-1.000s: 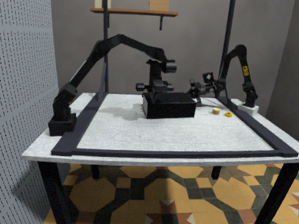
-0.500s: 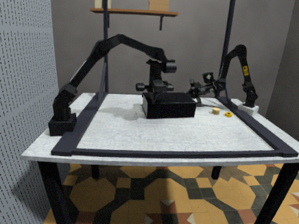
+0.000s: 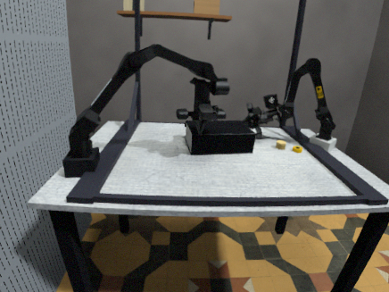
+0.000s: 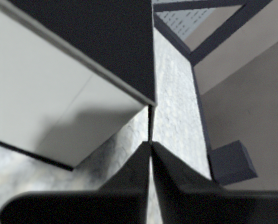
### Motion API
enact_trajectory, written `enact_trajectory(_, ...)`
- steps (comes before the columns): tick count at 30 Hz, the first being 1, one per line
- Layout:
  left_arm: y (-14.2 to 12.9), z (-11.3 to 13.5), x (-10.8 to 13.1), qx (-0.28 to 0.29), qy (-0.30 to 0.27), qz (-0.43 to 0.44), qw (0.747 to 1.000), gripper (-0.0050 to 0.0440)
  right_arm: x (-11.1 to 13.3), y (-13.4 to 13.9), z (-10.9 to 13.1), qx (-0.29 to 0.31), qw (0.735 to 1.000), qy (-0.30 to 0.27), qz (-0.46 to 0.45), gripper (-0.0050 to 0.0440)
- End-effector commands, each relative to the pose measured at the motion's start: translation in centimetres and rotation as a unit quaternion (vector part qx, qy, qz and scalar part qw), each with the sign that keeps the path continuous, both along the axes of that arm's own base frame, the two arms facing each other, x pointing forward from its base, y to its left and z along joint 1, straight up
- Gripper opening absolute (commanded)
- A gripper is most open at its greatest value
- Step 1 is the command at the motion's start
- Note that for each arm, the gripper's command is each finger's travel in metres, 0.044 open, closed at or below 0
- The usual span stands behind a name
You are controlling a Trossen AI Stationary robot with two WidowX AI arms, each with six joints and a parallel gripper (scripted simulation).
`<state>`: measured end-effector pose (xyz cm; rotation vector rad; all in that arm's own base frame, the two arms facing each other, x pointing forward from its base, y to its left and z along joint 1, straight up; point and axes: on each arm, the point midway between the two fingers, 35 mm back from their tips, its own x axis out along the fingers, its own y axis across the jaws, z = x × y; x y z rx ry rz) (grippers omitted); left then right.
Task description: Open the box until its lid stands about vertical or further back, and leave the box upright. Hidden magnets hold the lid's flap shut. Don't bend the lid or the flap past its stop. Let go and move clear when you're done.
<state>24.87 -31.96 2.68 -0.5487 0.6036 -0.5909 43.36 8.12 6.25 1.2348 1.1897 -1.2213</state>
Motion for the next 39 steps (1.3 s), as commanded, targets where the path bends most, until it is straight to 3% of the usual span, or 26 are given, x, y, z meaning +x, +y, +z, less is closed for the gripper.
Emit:
enact_trajectory(1, -0.2, 0.7, 0.1, -0.009, -0.005, 0.000, 1.000, 0.0004, 0.1, 0.0, -0.8, 0.001, 1.000, 0.000, -0.002, -0.0050)
enact_trajectory(39, -0.6, 3.5, -0.2, -0.016, -0.008, 0.000, 1.000, 0.0004, 0.4, 0.0, -0.1, 0.003, 1.000, -0.012, -0.001, -0.0050)
